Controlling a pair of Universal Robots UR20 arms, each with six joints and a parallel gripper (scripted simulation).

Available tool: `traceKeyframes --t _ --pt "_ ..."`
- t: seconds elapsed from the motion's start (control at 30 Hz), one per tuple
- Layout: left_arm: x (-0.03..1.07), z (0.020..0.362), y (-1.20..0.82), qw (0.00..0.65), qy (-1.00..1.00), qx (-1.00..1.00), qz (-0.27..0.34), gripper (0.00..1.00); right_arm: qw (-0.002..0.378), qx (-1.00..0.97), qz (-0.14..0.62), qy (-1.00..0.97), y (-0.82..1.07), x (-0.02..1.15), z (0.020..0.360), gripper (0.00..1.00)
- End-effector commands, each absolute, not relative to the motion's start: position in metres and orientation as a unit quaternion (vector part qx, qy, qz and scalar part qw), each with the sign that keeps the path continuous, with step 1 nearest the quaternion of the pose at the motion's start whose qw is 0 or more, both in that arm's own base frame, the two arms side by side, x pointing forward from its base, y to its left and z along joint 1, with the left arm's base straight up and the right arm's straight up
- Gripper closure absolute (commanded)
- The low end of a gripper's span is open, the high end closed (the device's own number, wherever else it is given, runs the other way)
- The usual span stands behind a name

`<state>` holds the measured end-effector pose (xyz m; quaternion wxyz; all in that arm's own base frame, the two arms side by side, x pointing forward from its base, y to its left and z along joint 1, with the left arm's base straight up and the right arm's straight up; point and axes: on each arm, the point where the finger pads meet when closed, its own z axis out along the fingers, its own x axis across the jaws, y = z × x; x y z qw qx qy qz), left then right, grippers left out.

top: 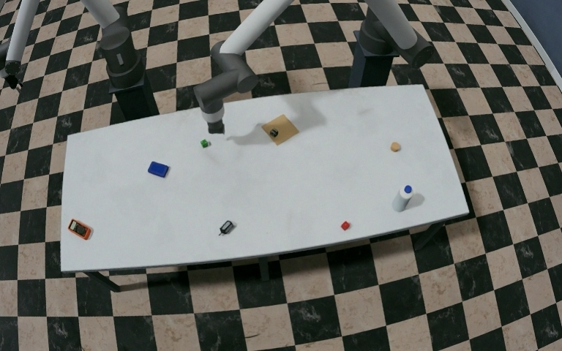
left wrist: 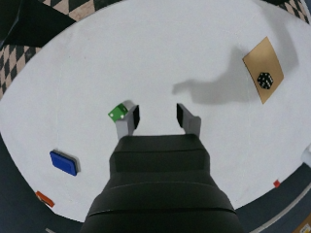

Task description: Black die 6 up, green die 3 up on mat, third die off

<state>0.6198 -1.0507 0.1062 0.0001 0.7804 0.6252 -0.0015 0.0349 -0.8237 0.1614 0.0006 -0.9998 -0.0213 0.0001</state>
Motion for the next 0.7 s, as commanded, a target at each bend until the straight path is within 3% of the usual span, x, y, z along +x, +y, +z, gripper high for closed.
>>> traceKeyframes --t 0.0,0.67 --pt "0.620 0.108 -1.074 0.000 0.691 0.723 0.000 0.00 0.000 -1.000 0.000 -0.021 -0.824 0.035 0.162 0.00" --pt "0.623 0.107 -1.131 0.000 0.826 0.563 0.000 0.00 0.000 -1.000 0.000 -0.021 -0.824 0.035 0.162 0.00"
